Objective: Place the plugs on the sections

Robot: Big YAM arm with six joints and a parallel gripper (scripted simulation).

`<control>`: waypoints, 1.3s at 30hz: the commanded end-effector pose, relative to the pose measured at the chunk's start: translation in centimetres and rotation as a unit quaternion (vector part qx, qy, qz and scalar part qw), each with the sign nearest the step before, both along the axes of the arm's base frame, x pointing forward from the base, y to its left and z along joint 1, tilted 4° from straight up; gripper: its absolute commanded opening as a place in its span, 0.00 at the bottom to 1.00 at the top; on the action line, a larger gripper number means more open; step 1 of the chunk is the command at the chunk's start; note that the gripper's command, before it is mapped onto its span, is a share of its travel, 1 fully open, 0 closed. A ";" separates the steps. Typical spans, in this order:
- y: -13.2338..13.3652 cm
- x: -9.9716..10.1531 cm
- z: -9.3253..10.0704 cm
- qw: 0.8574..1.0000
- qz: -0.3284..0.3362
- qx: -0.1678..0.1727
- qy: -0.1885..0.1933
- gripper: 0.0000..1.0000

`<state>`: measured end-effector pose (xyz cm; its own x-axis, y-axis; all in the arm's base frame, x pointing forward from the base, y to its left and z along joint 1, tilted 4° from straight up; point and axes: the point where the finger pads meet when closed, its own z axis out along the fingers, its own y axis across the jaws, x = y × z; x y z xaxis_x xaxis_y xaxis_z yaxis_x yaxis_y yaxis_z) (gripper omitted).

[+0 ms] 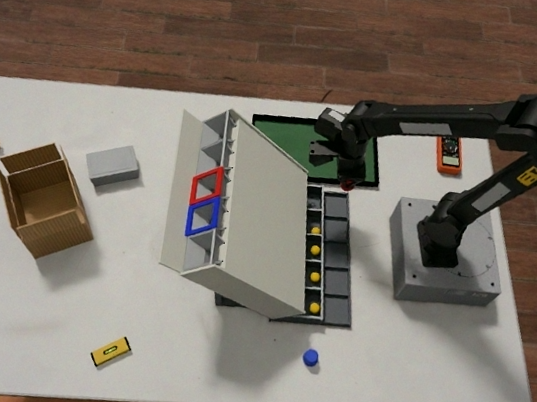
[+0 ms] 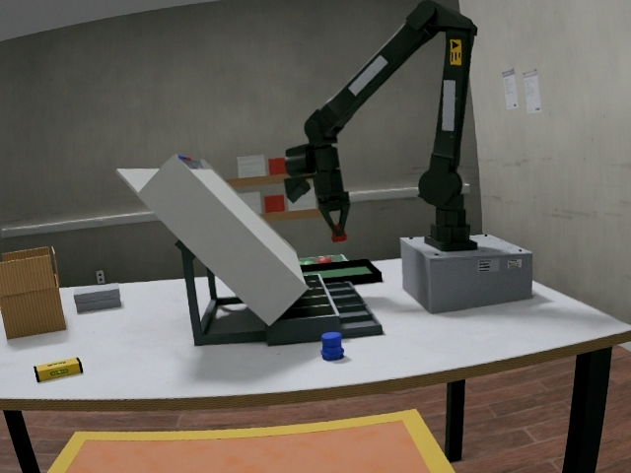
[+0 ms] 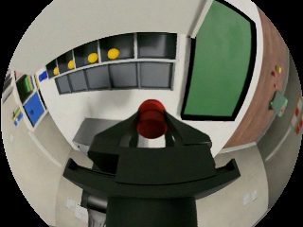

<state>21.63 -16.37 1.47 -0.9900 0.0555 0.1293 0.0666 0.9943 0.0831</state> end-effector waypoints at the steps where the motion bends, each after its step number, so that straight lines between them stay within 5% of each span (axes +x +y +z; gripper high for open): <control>1: -1.9 1.8 1.1 1.000 -0.001 -0.010 -0.013 0.00; 17: -0.1 0.1 -9.6 0.999 -0.005 -0.027 -0.038 0.00; 39: -0.1 0.0 -9.9 0.999 -0.004 -0.026 -0.037 0.00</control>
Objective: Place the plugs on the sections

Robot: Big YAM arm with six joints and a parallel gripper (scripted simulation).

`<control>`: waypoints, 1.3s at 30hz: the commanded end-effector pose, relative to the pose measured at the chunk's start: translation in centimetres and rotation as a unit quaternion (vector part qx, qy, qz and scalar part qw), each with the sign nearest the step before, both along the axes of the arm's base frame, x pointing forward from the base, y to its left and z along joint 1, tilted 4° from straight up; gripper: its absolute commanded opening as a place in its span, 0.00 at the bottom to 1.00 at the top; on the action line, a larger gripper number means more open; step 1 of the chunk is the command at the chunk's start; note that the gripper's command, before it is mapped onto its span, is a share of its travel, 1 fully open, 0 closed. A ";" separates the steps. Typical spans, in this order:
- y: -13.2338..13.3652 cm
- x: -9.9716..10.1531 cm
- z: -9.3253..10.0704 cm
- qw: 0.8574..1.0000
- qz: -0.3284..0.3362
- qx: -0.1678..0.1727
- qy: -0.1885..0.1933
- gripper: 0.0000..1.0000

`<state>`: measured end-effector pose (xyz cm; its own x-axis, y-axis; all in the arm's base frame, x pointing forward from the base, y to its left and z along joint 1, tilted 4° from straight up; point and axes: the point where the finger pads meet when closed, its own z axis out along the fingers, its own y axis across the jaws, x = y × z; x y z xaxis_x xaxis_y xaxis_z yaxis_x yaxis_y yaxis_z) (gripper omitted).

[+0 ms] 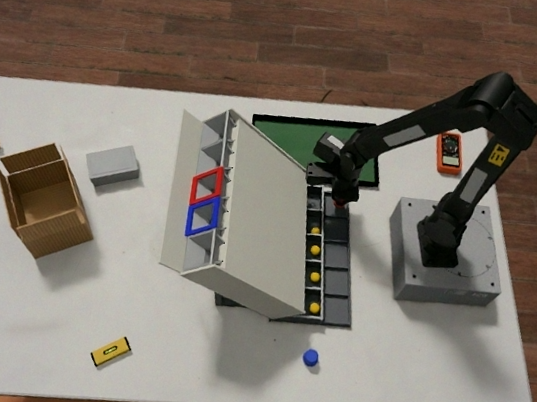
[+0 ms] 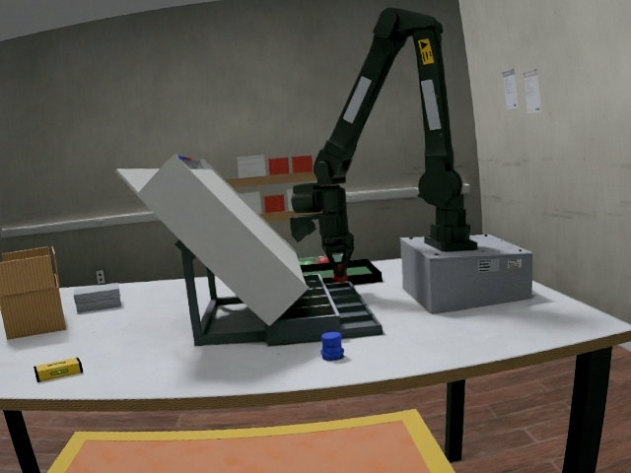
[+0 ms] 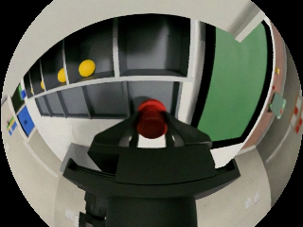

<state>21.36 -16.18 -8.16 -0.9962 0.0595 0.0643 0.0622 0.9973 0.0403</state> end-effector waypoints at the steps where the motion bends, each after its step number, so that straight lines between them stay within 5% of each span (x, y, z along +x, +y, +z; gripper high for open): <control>1: -0.3 0.3 -0.4 1.000 -0.004 -0.003 -0.005 0.00; 39: -0.1 -0.2 -2.2 1.000 -0.006 -0.003 -0.007 0.00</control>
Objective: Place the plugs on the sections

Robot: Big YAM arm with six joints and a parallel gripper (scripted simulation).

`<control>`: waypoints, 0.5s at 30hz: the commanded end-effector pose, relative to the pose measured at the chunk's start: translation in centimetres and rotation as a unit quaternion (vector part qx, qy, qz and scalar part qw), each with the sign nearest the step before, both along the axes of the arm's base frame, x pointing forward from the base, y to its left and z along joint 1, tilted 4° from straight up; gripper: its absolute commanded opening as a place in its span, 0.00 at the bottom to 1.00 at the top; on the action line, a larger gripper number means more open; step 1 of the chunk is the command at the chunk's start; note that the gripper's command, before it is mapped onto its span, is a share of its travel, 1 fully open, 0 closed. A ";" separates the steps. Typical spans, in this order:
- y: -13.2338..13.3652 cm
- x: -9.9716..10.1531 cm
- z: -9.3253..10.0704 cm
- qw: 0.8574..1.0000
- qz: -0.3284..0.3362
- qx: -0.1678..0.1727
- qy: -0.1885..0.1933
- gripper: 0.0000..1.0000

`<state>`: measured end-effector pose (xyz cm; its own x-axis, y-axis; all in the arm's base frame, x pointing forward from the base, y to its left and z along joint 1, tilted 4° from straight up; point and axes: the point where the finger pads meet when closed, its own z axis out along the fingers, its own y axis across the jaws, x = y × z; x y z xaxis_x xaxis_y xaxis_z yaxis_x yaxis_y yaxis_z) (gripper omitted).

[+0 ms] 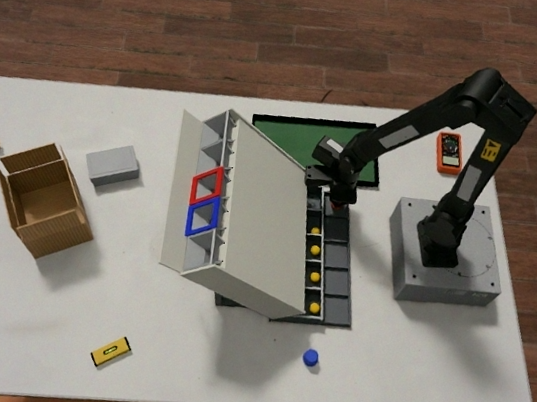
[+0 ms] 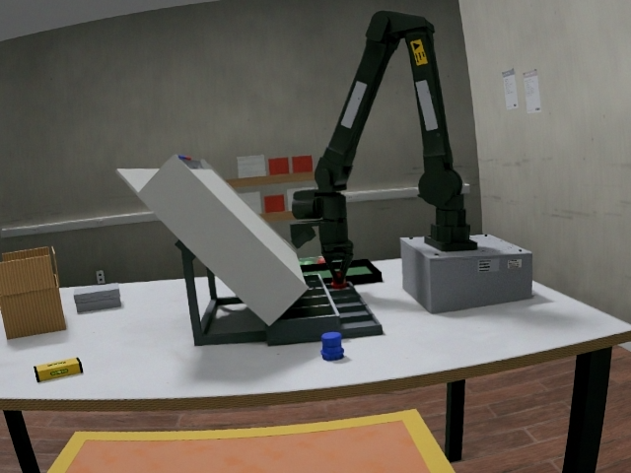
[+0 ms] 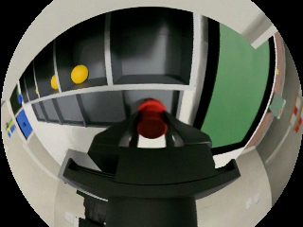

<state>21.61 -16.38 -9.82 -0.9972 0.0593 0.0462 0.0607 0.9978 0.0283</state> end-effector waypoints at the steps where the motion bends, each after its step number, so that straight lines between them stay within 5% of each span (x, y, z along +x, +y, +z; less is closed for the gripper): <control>1: 0.1 -0.5 -0.5 1.000 -0.006 0.004 0.002 0.00; 15: 0.2 -0.7 -0.6 1.000 -0.004 0.001 -0.001 0.00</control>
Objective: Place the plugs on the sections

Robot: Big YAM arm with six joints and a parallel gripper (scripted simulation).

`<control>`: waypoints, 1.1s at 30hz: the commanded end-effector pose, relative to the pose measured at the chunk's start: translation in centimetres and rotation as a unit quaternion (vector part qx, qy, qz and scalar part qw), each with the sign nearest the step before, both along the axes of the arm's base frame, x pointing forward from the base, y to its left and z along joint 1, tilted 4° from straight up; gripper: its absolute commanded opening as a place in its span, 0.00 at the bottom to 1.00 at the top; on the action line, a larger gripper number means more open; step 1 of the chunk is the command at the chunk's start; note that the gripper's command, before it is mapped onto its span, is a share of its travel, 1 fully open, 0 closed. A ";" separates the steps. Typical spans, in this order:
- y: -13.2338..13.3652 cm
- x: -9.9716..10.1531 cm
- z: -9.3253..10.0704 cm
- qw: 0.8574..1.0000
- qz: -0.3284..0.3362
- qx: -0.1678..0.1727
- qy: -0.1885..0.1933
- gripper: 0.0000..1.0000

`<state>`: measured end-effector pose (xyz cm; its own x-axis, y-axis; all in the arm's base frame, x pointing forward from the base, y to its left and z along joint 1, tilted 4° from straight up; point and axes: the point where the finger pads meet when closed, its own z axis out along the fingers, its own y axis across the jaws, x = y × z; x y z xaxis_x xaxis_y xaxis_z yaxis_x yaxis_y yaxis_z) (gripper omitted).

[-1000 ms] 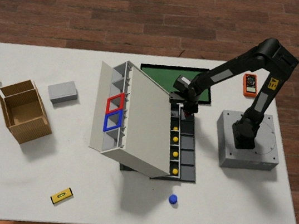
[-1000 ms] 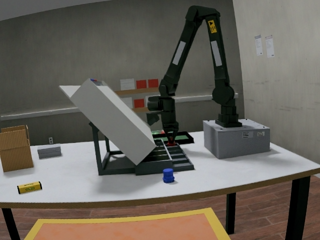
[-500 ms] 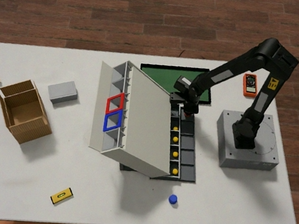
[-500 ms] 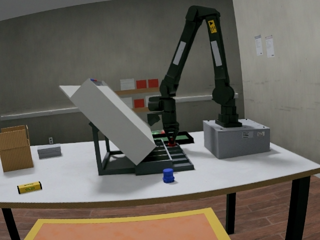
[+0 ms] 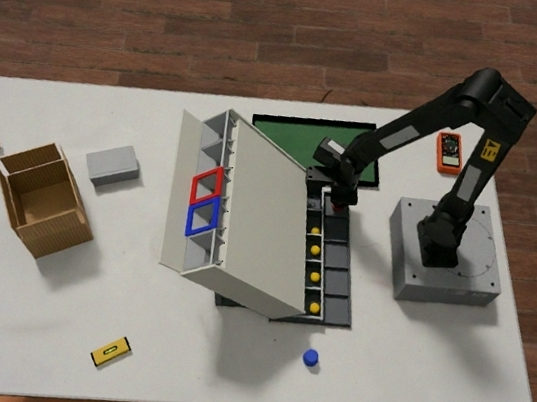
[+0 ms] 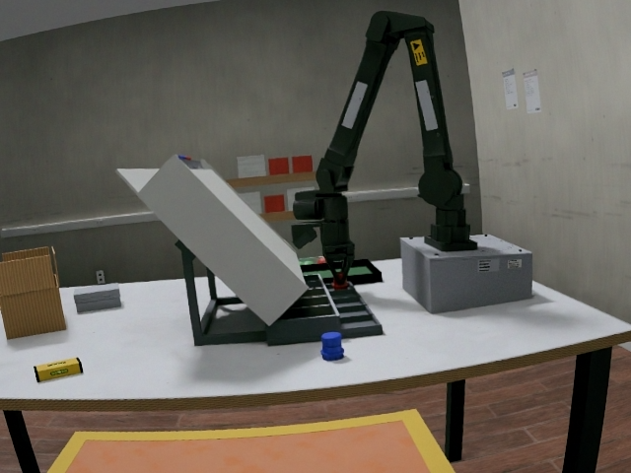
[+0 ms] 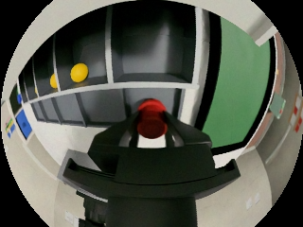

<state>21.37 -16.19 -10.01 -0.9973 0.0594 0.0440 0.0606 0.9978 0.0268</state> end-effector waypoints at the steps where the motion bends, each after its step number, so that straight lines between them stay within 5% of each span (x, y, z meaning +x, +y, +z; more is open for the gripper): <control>1: 0.0 -0.5 -0.4 1.000 -0.004 0.001 0.000 0.00; 33: -0.1 -0.4 -0.3 1.000 0.001 -0.004 -0.006 0.00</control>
<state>21.06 -15.96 -10.25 -0.9978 0.0552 0.0377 0.0561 0.9982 0.0229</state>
